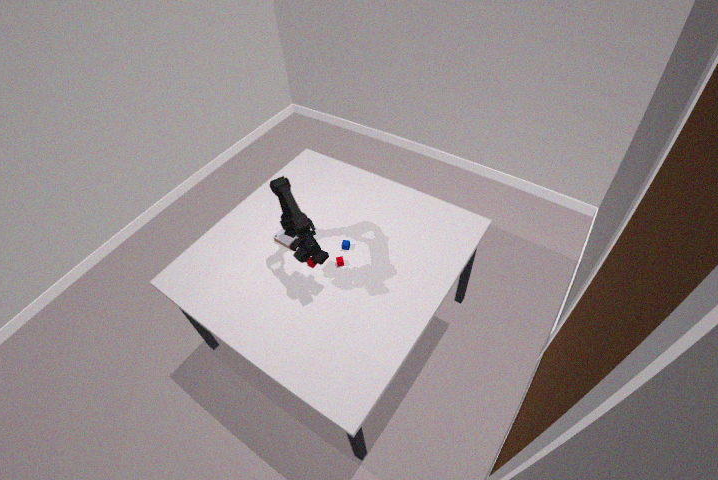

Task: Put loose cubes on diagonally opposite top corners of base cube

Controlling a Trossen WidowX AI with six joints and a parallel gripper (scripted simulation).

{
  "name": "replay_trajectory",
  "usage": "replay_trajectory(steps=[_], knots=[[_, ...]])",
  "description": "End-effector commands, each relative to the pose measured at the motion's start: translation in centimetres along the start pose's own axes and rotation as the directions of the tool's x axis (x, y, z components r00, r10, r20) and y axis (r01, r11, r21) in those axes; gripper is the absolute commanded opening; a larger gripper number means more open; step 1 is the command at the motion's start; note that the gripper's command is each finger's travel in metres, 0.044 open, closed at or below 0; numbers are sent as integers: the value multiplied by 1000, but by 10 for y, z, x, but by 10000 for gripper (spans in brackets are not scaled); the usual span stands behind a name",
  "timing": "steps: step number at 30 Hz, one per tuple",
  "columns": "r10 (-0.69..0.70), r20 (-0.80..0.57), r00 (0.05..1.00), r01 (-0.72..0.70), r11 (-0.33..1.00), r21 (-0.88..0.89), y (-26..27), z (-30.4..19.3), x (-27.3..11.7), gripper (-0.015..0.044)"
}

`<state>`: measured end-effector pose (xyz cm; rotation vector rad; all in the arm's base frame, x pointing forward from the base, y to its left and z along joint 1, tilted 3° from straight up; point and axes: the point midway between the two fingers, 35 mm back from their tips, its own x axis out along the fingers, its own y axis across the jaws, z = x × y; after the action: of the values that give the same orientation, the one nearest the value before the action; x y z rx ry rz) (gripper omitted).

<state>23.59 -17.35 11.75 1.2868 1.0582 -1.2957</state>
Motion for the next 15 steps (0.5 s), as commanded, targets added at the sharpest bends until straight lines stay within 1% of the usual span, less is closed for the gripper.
replay_trajectory(steps=[1,15], knots=[[7,1,1000,-7,1000,4,1,0,-6,105],[1,-3,1000,-1,1000,6,-2,-1,-20,105]])
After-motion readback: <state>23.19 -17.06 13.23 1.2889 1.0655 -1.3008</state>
